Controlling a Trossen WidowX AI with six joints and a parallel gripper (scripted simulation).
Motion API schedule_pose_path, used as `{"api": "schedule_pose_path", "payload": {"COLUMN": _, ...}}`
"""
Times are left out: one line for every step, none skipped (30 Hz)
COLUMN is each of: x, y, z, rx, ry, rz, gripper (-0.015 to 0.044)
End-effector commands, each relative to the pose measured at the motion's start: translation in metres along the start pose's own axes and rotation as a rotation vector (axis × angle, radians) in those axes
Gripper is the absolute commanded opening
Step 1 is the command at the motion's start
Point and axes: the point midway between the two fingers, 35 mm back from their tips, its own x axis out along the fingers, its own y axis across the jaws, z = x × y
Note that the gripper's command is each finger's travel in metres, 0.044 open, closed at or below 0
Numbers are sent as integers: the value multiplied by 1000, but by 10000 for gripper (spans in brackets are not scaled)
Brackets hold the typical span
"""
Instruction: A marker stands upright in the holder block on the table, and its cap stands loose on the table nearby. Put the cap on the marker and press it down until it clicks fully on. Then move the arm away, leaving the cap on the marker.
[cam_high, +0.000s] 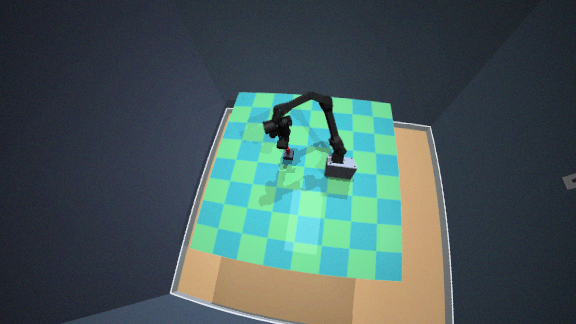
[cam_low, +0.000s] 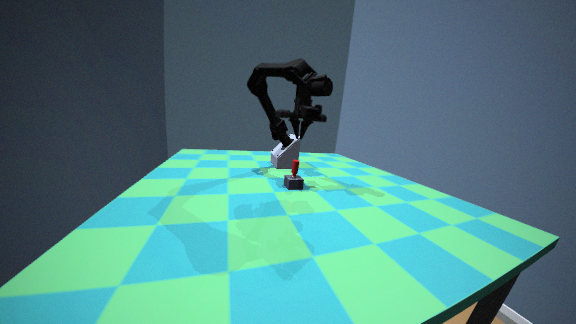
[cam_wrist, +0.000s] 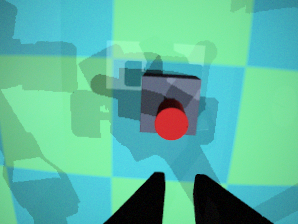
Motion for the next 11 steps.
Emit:
{"api": "schedule_pose_path", "payload": {"x": -4, "y": 0, "z": 1, "rx": 6, "ry": -3, "rz": 5, "gripper": 157}}
{"api": "schedule_pose_path", "payload": {"x": -4, "y": 0, "z": 1, "rx": 6, "ry": -3, "rz": 5, "gripper": 184}}
{"api": "schedule_pose_path", "payload": {"x": -4, "y": 0, "z": 1, "rx": 6, "ry": -3, "rz": 5, "gripper": 210}}
{"api": "schedule_pose_path", "payload": {"x": -4, "y": 0, "z": 1, "rx": 6, "ry": -3, "rz": 5, "gripper": 236}}
{"api": "schedule_pose_path", "payload": {"x": -4, "y": 0, "z": 1, "rx": 6, "ry": -3, "rz": 5, "gripper": 263}}
{"api": "schedule_pose_path", "payload": {"x": -4, "y": 0, "z": 1, "rx": 6, "ry": -3, "rz": 5, "gripper": 289}}
{"api": "schedule_pose_path", "payload": {"x": -4, "y": 0, "z": 1, "rx": 6, "ry": -3, "rz": 5, "gripper": 315}}
{"api": "schedule_pose_path", "payload": {"x": -4, "y": 0, "z": 1, "rx": 6, "ry": -3, "rz": 5, "gripper": 341}}
{"api": "schedule_pose_path", "payload": {"x": -4, "y": 0, "z": 1, "rx": 6, "ry": -3, "rz": 5, "gripper": 368}}
{"api": "schedule_pose_path", "payload": {"x": -4, "y": 0, "z": 1, "rx": 6, "ry": -3, "rz": 5, "gripper": 394}}
{"api": "schedule_pose_path", "payload": {"x": -4, "y": 0, "z": 1, "rx": 6, "ry": -3, "rz": 5, "gripper": 420}}
